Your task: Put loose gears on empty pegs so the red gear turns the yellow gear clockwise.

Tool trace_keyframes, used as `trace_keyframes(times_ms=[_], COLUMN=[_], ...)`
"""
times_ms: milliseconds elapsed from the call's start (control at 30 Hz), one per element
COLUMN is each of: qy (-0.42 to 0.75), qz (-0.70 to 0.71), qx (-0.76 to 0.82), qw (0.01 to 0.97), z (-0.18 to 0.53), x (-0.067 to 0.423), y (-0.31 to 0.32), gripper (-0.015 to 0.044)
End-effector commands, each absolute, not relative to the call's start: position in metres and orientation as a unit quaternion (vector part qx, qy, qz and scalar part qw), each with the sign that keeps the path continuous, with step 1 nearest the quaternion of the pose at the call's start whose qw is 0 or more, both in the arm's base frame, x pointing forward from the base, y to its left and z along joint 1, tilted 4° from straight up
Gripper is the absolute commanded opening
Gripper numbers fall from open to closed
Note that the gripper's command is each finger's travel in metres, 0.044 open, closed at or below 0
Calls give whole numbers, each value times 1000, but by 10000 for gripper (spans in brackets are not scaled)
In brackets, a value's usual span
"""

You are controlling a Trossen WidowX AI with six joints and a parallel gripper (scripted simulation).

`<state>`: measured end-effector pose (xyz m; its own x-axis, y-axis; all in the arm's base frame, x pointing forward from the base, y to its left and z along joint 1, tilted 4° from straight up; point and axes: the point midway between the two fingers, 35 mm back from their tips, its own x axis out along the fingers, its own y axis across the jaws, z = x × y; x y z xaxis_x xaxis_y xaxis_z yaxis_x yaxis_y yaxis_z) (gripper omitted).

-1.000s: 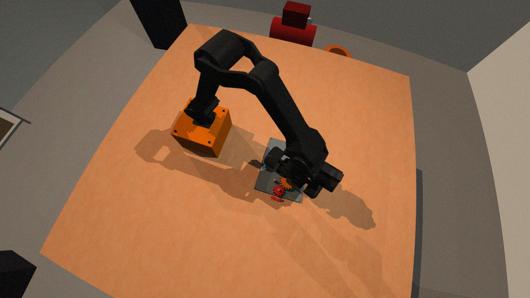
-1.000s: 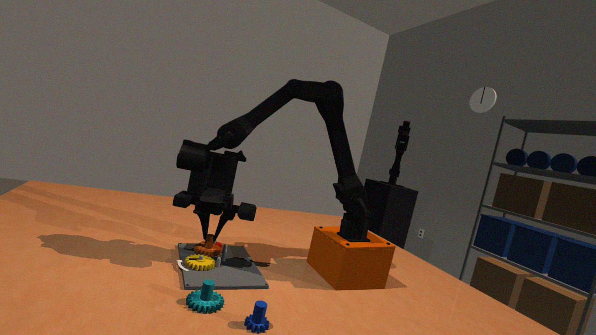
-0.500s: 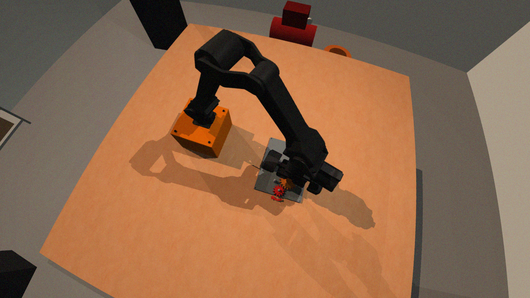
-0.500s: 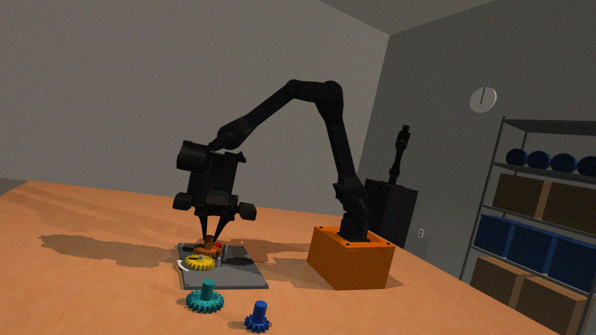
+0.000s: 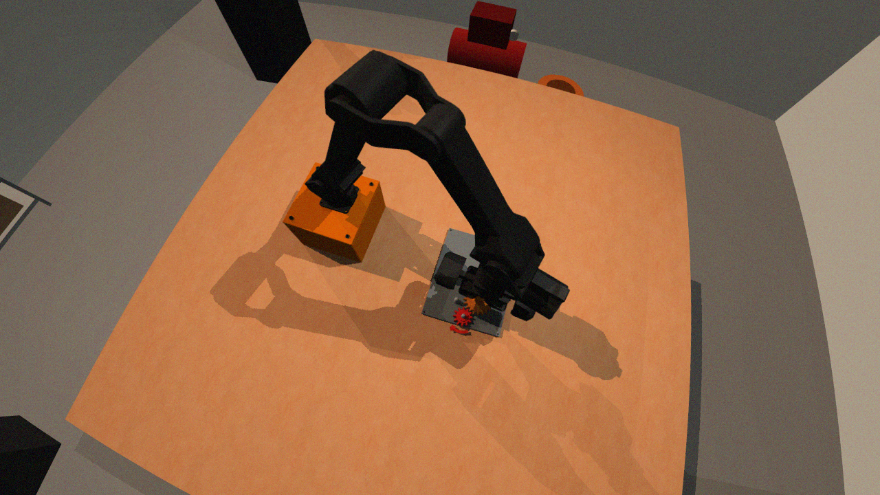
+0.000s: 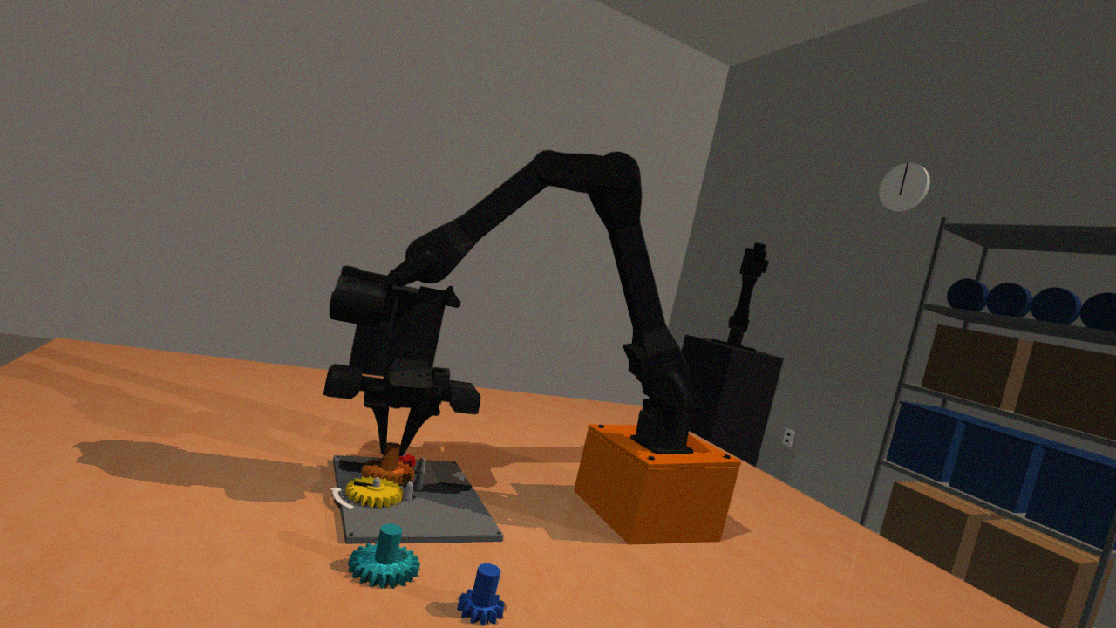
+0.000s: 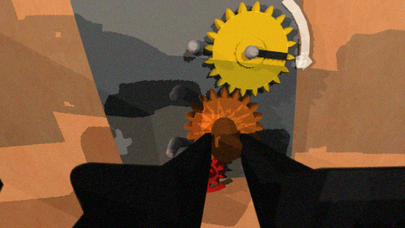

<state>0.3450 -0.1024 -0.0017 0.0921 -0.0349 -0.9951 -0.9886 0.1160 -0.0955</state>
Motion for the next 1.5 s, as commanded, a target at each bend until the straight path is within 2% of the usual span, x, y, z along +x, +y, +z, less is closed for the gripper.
trace_keyframes(times_ms=[0,100,567,767,933,967,1467], qy=[519,529,537,536,535,535,535], qz=[428,415,405,407,407,407,407], qx=[-490,-477,-466,-469,-469,-469,-469], qw=[554,566,575,572,572,572,572], z=[-1,1,47,88,90,90,90], x=[345,344,340,332,331,331,331], y=[-102,-103,-102,-99,-99,-99,-99], gripper=[79,140,140,298,429,440,440])
